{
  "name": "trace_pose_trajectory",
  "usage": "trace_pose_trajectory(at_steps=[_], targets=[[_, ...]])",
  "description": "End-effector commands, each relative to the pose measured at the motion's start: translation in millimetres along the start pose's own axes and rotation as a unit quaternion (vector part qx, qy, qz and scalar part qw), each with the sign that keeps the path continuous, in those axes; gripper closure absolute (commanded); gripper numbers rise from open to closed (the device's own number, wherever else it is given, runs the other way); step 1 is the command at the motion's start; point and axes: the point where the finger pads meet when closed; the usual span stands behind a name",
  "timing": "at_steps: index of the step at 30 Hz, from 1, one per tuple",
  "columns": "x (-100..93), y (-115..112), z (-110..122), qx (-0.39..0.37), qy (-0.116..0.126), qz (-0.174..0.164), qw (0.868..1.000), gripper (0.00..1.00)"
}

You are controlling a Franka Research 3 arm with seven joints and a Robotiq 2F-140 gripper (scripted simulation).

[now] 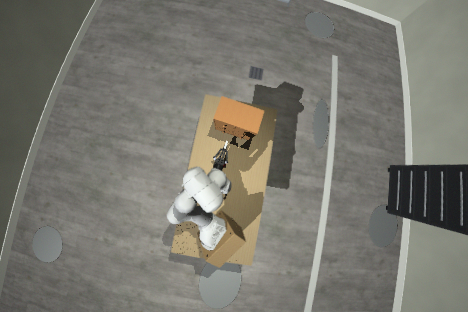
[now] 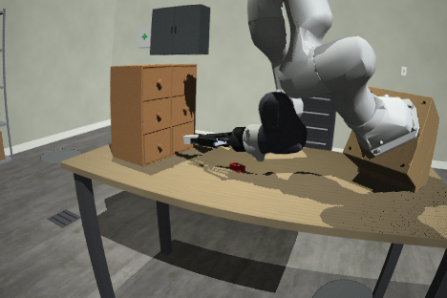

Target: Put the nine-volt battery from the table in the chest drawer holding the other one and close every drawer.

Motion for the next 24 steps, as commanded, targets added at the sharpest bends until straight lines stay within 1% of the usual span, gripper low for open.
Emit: trace_pose_trajectory(at_steps=[1,17,19,24], targets=[[-1.8,0.4,-2.7,0.012,-0.004,0.004,1.0,1.0],[-10.4,-11.6,-35.0,0.012,-0.004,0.004,1.0,1.0],[-10.4,-11.6,-35.0,0.012,-0.004,0.004,1.0,1.0],[-13.8,-16.3,-47.7,0.012,-0.004,0.004,1.0,1.0]])
Point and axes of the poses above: the point where the finger pads meet when closed, its own x axis out along the fingers, its own z axis across the jaws, y = z × x, and after that the axes turned 1 degree about x, right-handed
